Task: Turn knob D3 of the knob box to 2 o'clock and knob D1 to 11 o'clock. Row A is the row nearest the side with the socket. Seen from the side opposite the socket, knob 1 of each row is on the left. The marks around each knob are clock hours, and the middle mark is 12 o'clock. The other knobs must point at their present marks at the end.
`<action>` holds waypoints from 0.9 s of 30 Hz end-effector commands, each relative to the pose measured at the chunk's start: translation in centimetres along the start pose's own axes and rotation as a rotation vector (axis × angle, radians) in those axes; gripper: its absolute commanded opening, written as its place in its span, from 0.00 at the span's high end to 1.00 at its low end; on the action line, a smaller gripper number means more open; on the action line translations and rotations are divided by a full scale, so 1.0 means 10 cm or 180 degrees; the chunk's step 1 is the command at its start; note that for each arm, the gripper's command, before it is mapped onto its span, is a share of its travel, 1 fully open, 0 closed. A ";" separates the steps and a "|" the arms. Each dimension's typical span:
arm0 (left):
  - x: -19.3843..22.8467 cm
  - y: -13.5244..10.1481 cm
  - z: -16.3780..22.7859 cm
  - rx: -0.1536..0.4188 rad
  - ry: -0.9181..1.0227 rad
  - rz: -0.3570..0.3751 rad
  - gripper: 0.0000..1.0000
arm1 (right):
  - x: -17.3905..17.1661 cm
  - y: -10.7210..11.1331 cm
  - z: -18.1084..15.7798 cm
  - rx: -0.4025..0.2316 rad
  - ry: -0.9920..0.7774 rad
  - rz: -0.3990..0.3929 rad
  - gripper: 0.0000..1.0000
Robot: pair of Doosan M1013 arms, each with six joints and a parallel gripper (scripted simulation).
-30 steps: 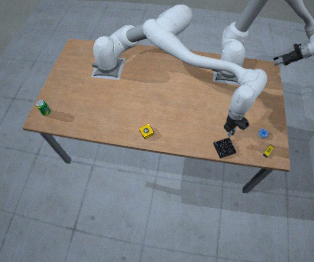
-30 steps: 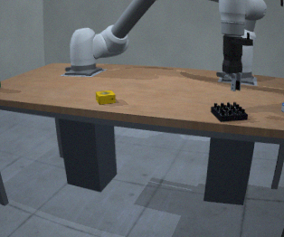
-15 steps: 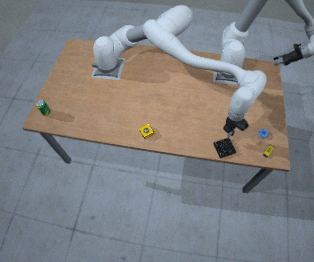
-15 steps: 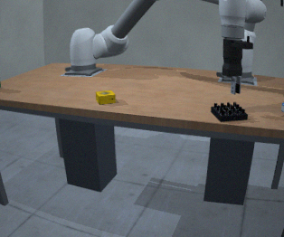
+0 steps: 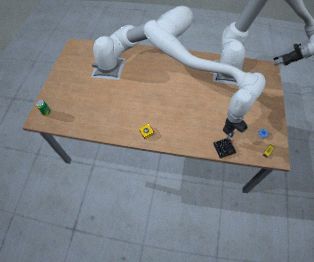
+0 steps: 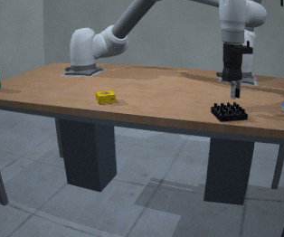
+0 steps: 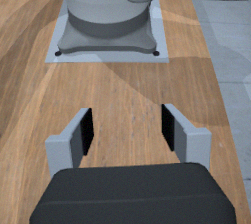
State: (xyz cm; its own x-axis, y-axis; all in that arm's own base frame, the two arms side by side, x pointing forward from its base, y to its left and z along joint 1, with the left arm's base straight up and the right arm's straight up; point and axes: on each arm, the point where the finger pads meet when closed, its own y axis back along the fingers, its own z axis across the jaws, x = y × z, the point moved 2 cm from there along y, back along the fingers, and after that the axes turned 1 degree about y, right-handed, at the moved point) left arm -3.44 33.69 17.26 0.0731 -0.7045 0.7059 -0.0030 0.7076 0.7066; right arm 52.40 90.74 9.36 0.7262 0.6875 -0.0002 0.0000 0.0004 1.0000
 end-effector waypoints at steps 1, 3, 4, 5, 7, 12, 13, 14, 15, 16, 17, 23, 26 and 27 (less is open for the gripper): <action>0.00 0.00 0.00 -0.0001 0.0000 -0.0002 0.00 | 0.00 -0.01 0.00 0.0003 0.0000 0.0006 0.54; 0.00 0.00 0.00 -0.0001 0.0000 -0.0002 0.00 | 0.00 -0.03 0.00 0.0003 0.0000 0.0006 0.54; 0.00 0.00 0.00 -0.0001 0.0000 -0.0002 0.00 | 0.00 -0.03 0.00 0.0003 0.0000 0.0006 0.54; 0.00 0.00 0.00 -0.0001 0.0000 -0.0002 0.00 | 0.00 -0.03 0.00 0.0003 0.0000 0.0006 0.54; 0.00 0.00 0.00 -0.0001 0.0000 -0.0002 0.00 | 0.00 -0.05 0.00 0.0003 0.0000 0.0006 0.54; 0.00 0.00 0.00 -0.0001 0.0000 -0.0002 0.00 | 0.00 -0.09 0.00 0.0003 0.0000 0.0006 0.54; 0.00 0.00 0.00 -0.0001 0.0000 -0.0002 0.00 | 0.00 -0.09 0.00 0.0003 0.0000 0.0006 0.54; 0.00 0.00 0.00 -0.0001 0.0000 -0.0002 0.00 | 0.00 -0.09 0.00 0.0003 0.0000 0.0006 0.54; 0.00 0.00 0.00 -0.0001 0.0000 -0.0002 0.00 | 0.00 -0.10 0.00 0.0003 0.0000 0.0006 0.54; 0.00 0.00 0.00 -0.0001 0.0000 -0.0002 0.00 | 0.00 -0.10 0.00 0.0003 0.0000 0.0006 0.54; 0.00 0.00 0.00 -0.0001 0.0000 -0.0002 0.00 | 0.00 -0.10 0.00 0.0003 0.0000 0.0006 0.54; 0.00 0.00 0.00 -0.0001 0.0000 -0.0002 0.00 | 0.00 -0.11 0.00 0.0003 0.0000 0.0006 0.54; 0.00 0.00 0.00 -0.0001 0.0000 -0.0002 0.00 | 0.00 -0.11 0.00 0.0003 0.0000 0.0006 0.54; 0.00 0.00 0.00 -0.0001 0.0000 -0.0002 0.00 | 0.00 -0.11 0.00 0.0003 0.0000 0.0006 0.54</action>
State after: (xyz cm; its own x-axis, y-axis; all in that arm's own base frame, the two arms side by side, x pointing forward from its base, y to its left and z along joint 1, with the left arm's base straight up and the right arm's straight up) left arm -3.44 33.69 17.26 0.0731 -0.7045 0.7059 -0.0030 0.7076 0.7066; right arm 52.39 90.75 8.12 0.7262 0.6875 -0.0002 0.0000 0.0003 1.0000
